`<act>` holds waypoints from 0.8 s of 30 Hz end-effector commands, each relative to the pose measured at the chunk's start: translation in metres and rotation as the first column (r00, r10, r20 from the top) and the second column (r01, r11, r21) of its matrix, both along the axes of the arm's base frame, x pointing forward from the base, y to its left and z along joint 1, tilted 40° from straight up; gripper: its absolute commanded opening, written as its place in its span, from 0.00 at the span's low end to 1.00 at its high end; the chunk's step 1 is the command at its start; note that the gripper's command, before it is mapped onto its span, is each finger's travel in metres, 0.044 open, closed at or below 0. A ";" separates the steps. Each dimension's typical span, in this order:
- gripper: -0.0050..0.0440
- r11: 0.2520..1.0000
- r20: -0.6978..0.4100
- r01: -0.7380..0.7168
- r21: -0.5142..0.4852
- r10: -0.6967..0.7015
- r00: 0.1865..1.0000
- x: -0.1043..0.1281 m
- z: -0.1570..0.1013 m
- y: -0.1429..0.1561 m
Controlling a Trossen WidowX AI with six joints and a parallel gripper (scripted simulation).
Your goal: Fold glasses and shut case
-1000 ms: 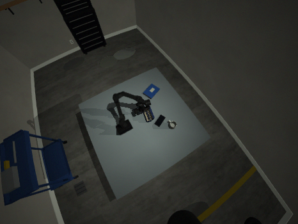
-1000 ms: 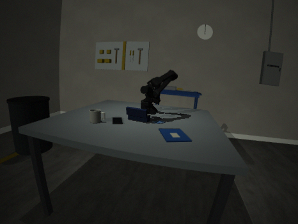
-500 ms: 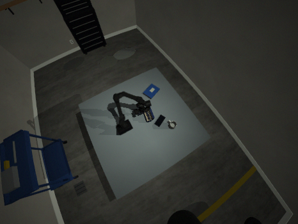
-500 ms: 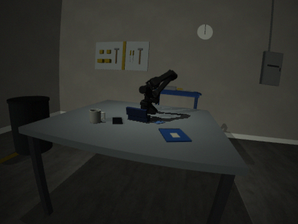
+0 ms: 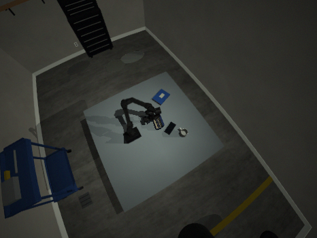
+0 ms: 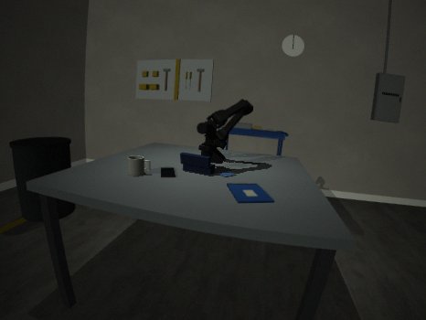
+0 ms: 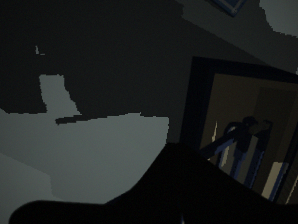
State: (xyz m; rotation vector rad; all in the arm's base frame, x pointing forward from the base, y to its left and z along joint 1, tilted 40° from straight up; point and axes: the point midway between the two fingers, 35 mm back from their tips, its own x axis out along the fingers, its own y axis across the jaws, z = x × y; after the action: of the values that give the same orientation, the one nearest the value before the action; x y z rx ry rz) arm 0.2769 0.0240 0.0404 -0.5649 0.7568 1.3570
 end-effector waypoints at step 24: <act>0.10 1.000 -0.007 -0.003 -0.004 0.003 1.000 0.002 -0.011 -0.006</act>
State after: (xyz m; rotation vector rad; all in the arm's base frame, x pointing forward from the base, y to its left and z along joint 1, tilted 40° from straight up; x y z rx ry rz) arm 0.2784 0.0197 0.0335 -0.5626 0.7600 1.3563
